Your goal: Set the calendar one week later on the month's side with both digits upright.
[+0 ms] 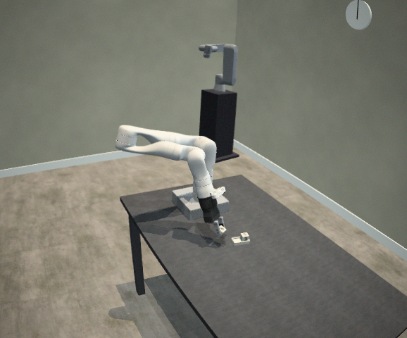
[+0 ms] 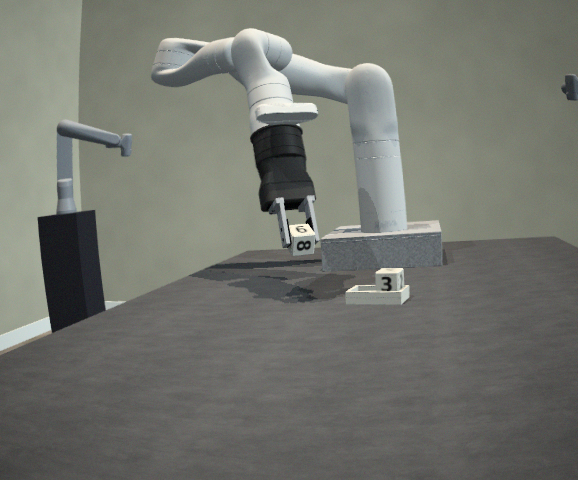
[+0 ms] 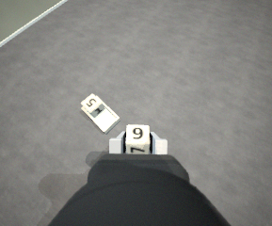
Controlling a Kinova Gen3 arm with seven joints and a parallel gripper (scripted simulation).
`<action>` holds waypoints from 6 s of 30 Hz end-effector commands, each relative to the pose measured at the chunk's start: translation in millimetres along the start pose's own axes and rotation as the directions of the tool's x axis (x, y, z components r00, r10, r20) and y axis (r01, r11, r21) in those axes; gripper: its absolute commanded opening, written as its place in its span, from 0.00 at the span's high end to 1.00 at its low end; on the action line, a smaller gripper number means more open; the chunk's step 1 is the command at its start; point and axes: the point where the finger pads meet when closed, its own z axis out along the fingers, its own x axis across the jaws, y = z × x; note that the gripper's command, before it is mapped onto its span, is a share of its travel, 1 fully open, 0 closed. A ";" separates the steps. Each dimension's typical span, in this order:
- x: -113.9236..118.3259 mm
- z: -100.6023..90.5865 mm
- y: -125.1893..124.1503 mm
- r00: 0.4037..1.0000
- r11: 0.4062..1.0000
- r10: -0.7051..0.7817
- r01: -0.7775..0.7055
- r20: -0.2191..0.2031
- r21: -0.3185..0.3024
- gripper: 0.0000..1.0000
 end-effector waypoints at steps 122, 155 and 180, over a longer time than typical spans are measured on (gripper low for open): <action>-0.3 54.1 30.0 1.000 0.911 0.027 -0.022 -0.004 0.412 0.40; -0.3 57.6 31.3 1.000 0.911 0.027 -0.022 -0.004 0.412 0.40; -0.3 59.0 31.8 1.000 0.911 0.027 -0.022 -0.004 0.412 0.40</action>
